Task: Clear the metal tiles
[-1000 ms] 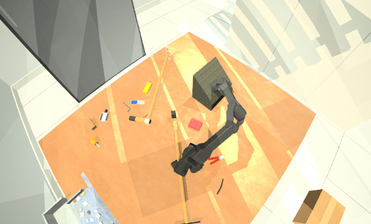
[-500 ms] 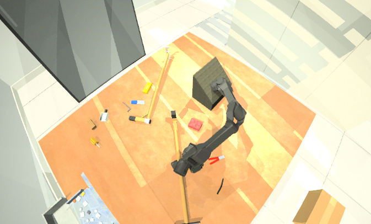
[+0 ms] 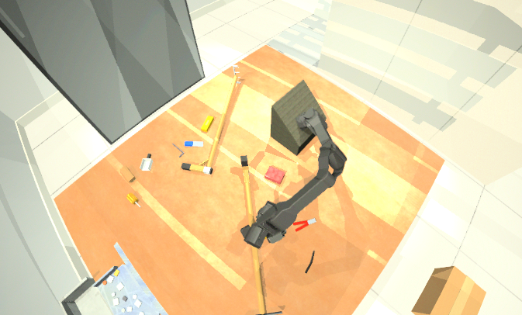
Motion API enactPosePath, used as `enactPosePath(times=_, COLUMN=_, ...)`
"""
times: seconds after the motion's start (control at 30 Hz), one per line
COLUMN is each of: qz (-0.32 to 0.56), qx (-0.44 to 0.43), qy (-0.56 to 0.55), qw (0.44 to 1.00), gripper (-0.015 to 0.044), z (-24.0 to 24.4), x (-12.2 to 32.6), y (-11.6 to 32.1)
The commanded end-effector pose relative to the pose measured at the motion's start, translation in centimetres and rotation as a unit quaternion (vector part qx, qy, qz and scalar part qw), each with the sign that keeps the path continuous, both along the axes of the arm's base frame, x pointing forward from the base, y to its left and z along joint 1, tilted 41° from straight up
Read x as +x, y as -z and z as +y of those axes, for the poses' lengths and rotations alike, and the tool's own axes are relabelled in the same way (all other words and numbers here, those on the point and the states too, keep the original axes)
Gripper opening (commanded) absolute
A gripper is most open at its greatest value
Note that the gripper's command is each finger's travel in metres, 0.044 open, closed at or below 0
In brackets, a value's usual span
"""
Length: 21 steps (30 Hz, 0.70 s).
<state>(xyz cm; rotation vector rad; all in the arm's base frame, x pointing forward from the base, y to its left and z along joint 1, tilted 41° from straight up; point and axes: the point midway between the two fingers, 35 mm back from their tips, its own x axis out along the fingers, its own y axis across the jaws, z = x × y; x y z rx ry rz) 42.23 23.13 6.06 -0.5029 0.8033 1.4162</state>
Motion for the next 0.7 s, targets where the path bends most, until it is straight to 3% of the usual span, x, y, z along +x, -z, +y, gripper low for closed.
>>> enactPosePath(times=0.0, qz=0.000, qx=0.000, qy=0.000, qw=1.000, gripper=0.0000, z=0.0, x=0.0, y=0.0)
enactPosePath(times=0.67, qz=0.000, qx=-0.003, qy=0.000, qw=1.000, gripper=0.0000, z=-4.9, x=0.6, y=-5.6)
